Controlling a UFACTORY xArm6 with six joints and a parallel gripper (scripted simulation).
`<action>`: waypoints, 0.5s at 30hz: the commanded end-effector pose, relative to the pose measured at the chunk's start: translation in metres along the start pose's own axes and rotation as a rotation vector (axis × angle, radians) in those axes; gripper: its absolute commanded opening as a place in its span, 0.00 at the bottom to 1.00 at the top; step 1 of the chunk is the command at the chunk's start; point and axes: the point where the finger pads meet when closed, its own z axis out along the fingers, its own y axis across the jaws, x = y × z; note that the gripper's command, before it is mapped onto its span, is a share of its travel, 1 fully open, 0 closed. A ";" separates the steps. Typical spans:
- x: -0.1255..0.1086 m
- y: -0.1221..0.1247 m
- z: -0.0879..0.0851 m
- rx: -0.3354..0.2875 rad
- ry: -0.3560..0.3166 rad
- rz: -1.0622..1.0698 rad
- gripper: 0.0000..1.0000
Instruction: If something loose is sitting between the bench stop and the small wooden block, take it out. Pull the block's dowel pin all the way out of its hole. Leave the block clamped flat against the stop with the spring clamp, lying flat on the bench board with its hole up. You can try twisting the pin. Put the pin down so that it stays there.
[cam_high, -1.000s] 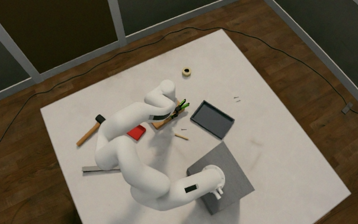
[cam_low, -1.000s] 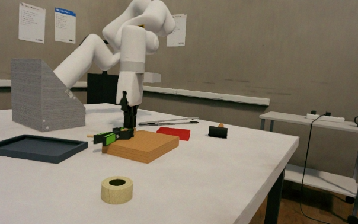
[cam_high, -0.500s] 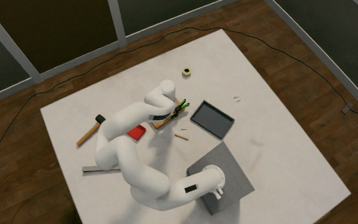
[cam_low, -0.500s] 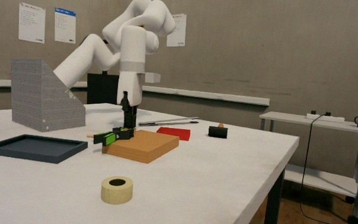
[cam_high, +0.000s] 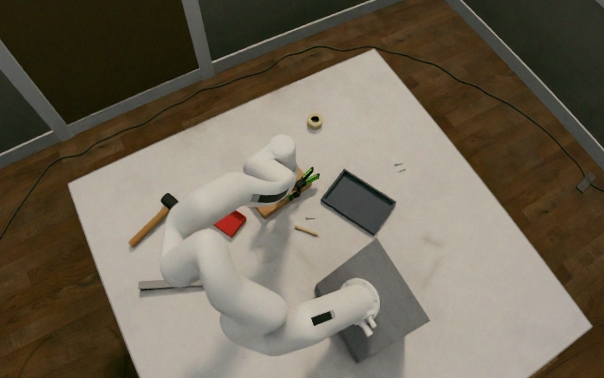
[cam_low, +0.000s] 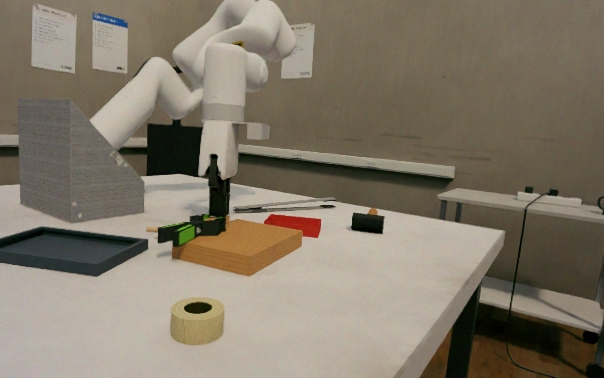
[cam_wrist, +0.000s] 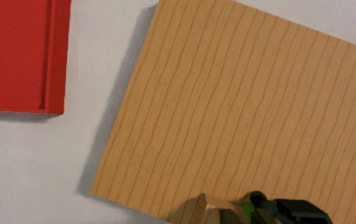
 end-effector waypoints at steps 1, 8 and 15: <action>0.001 0.001 -0.001 -0.002 0.002 -0.014 0.00; 0.001 0.001 -0.001 -0.002 0.002 -0.056 0.00; 0.001 0.001 -0.001 -0.002 0.002 -0.100 0.00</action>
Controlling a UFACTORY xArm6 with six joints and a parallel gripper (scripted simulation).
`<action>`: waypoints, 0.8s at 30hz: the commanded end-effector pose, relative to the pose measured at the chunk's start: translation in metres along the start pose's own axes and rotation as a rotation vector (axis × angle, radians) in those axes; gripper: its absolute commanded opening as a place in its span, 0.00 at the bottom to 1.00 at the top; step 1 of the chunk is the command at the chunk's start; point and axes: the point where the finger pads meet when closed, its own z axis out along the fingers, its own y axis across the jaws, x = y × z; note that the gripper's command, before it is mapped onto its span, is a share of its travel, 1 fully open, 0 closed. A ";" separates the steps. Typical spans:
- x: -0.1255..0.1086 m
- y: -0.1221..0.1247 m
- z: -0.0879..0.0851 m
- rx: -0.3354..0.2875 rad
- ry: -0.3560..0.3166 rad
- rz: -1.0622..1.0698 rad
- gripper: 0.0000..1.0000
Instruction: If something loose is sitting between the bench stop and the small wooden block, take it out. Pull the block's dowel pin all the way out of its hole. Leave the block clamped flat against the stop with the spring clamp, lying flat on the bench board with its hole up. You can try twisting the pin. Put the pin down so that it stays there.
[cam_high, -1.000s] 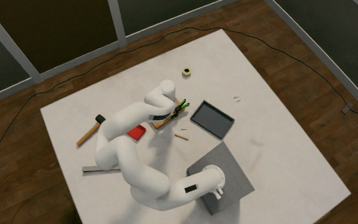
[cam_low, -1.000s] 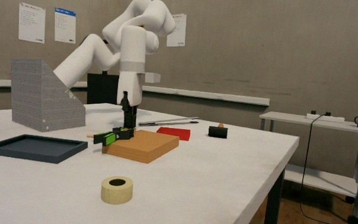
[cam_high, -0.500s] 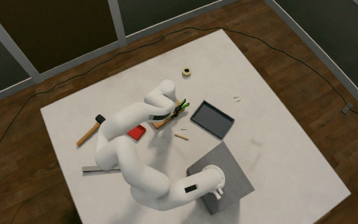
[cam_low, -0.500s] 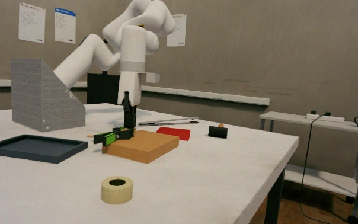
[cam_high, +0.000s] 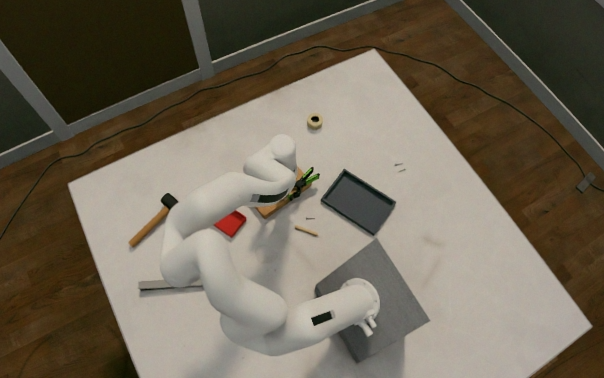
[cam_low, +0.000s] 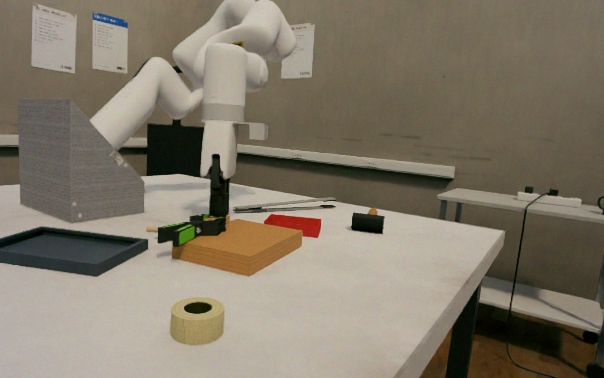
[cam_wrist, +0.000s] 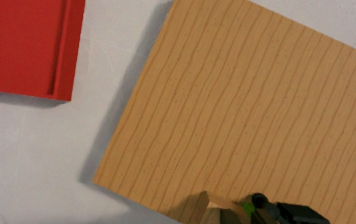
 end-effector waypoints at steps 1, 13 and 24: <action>0.001 0.001 -0.001 -0.002 0.002 -0.021 0.00; 0.001 0.001 -0.001 -0.002 0.002 -0.096 0.00; 0.001 0.001 -0.001 -0.002 0.002 -0.162 0.00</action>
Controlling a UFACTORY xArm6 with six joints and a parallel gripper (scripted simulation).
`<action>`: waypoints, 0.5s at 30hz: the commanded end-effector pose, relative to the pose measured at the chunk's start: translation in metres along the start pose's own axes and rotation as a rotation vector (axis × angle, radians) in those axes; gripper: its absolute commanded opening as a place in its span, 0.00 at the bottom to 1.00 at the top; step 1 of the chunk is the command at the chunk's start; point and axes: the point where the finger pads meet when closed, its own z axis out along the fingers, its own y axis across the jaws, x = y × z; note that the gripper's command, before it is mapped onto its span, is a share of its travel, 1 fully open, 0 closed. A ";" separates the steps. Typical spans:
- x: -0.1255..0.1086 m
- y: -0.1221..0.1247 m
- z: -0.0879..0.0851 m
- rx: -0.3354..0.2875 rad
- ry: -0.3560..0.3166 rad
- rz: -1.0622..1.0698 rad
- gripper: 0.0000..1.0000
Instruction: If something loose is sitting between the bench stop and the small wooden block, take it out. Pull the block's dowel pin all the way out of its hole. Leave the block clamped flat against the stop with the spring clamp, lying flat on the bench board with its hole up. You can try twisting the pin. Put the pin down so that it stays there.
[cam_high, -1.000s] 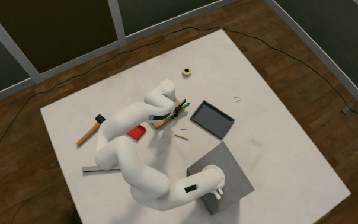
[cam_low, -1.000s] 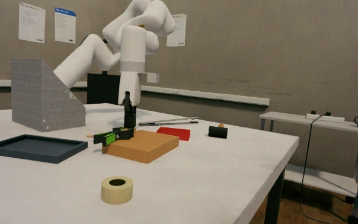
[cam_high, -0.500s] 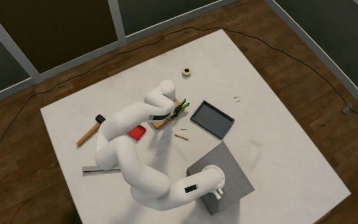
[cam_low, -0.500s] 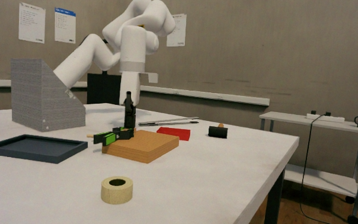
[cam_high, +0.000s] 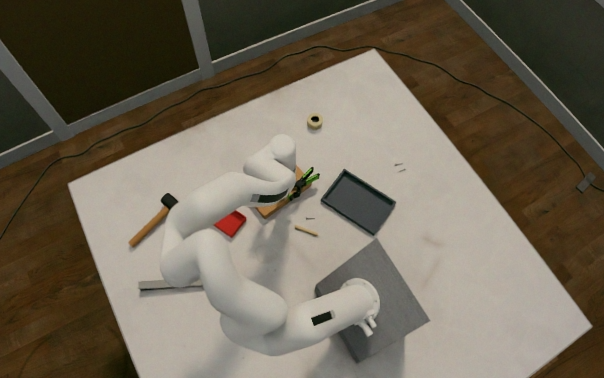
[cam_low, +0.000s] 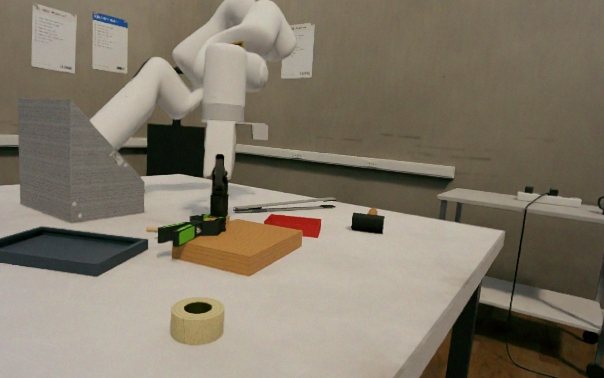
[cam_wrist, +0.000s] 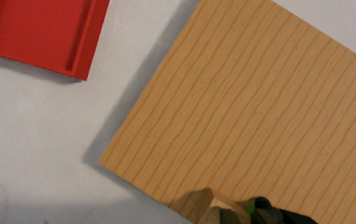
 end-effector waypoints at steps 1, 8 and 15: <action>0.001 0.001 -0.001 -0.003 0.002 -0.031 0.00; 0.001 0.001 -0.001 -0.003 0.002 -0.086 0.00; 0.001 0.001 -0.001 -0.003 0.002 -0.128 0.00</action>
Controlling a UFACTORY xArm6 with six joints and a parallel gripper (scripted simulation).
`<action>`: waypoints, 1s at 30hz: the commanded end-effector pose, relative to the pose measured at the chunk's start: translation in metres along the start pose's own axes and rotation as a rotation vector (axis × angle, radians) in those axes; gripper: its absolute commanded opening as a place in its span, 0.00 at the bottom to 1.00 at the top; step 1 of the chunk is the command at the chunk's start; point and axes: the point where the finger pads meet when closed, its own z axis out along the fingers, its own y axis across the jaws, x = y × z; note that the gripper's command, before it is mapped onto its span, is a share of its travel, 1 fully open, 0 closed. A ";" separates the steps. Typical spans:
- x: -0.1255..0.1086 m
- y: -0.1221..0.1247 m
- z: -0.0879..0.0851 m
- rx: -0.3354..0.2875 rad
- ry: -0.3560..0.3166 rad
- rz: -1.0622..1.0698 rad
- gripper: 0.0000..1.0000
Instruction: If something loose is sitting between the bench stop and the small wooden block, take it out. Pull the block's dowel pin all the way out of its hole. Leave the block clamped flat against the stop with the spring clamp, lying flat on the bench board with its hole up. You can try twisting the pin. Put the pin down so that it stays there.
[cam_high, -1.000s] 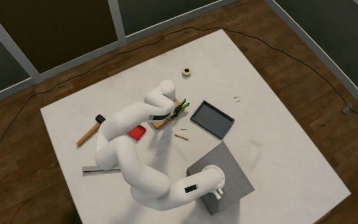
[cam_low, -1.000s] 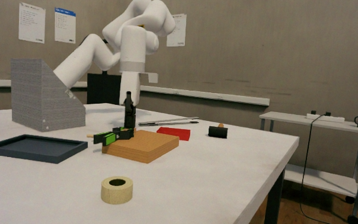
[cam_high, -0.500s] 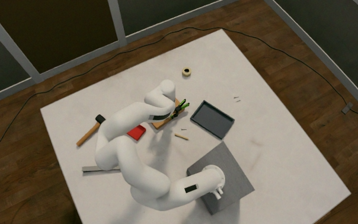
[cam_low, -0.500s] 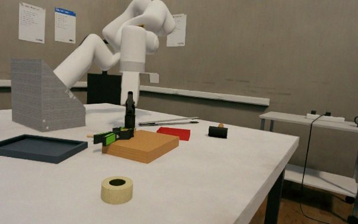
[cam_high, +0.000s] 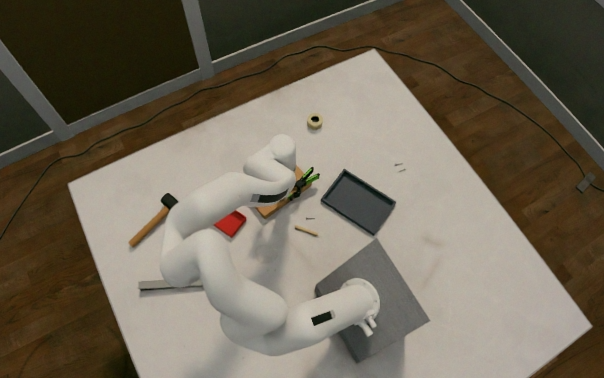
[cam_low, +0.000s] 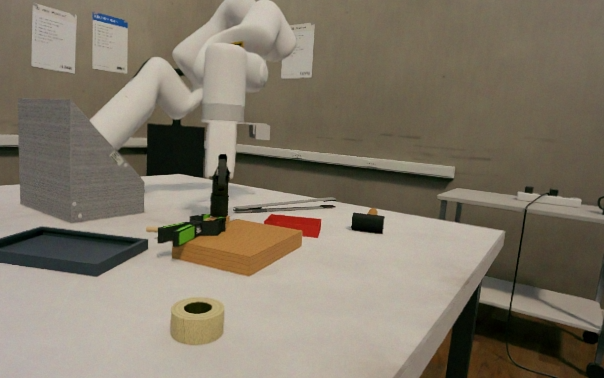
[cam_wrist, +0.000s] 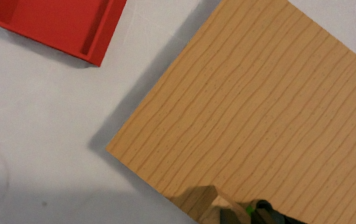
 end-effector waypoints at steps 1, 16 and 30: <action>0.001 0.001 -0.001 -0.003 0.002 -0.032 0.00; 0.001 0.001 -0.002 -0.003 0.002 0.059 0.00; 0.001 0.001 -0.002 -0.003 0.002 0.184 0.00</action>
